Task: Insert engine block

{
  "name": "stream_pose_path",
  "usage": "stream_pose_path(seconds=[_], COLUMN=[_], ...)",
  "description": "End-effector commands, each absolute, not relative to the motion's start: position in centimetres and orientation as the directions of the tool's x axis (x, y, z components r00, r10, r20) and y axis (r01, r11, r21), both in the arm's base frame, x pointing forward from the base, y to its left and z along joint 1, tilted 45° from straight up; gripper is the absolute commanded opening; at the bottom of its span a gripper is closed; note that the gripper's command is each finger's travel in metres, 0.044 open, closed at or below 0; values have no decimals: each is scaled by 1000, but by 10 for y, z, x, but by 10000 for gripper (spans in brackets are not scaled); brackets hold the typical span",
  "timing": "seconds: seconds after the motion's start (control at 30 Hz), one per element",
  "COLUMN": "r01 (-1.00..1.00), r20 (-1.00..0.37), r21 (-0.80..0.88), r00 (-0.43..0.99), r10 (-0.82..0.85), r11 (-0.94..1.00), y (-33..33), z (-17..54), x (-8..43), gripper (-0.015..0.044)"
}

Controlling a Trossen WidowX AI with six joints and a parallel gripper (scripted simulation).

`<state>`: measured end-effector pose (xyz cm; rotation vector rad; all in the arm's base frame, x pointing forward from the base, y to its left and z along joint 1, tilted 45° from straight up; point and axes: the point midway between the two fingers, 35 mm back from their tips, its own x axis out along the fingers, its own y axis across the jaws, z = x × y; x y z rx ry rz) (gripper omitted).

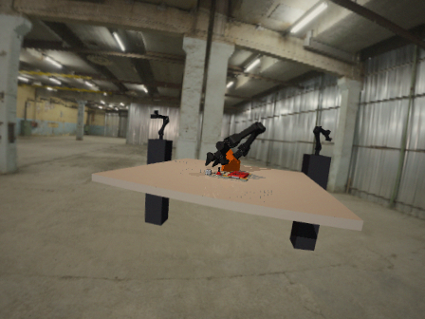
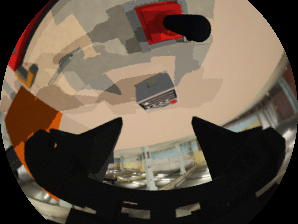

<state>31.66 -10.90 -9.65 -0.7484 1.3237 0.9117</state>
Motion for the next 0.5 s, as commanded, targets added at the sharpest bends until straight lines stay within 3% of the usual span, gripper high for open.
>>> stream_pose_path(seconds=[0.0,0.47], r01=[-832,-558], r20=[-982,-911], r21=[104,340], r00=[0,3], r10=[189,412], r11=[545,757], y=[-112,-126], z=[-98,-91], x=[316,313], gripper=[440,440])
